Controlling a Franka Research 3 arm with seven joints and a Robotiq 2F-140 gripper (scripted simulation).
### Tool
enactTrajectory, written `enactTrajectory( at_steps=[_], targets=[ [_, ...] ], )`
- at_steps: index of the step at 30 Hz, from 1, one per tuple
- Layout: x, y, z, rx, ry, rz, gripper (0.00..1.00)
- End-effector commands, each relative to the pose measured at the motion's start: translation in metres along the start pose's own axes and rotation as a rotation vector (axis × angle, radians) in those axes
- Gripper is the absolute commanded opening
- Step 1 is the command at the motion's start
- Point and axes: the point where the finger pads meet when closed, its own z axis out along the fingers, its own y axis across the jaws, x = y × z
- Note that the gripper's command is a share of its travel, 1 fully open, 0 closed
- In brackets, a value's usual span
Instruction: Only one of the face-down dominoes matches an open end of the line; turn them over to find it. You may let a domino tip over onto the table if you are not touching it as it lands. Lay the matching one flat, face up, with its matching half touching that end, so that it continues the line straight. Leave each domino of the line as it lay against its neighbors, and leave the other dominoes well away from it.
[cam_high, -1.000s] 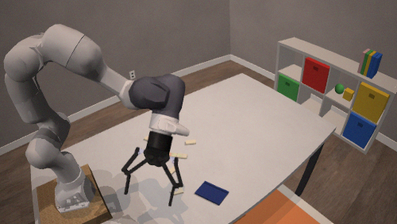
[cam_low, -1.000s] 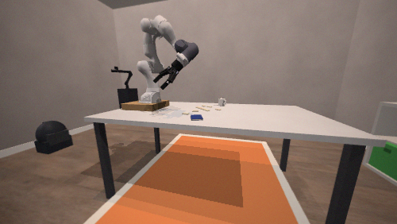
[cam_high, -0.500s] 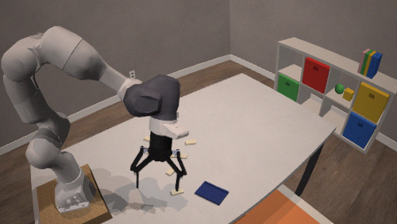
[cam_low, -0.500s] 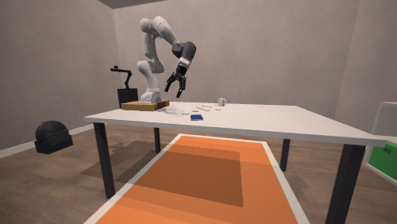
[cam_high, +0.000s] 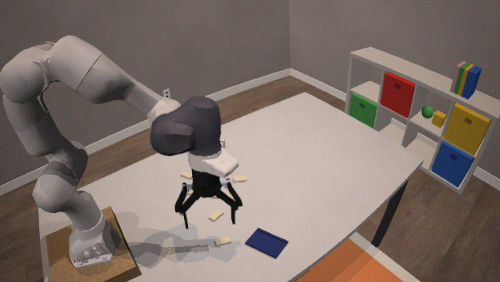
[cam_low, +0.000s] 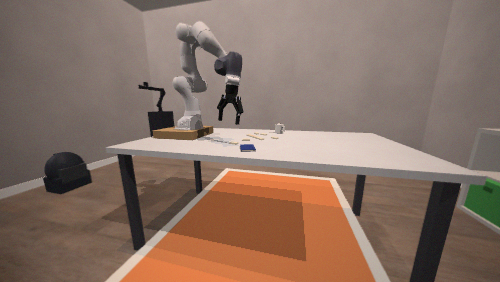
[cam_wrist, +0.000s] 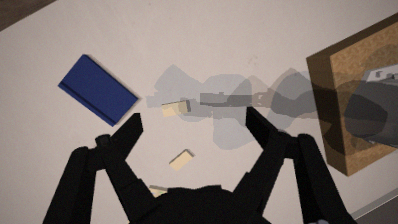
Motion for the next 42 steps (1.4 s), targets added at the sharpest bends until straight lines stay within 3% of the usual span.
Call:
enactTrajectory(
  at_steps=[1, 2, 7, 42],
  targets=[
    [-0.0115, -0.0218, -0.0024, 0.083, -0.061, -0.089, 1.00],
    [-0.0145, -0.0261, -0.0032, 0.103, -0.075, -0.089, 1.00],
    [-0.0158, -0.0282, -0.0036, 0.113, -0.081, -0.088, 1.00],
    [-0.0158, -0.0282, -0.0036, 0.113, -0.081, -0.088, 1.00]
  ],
)
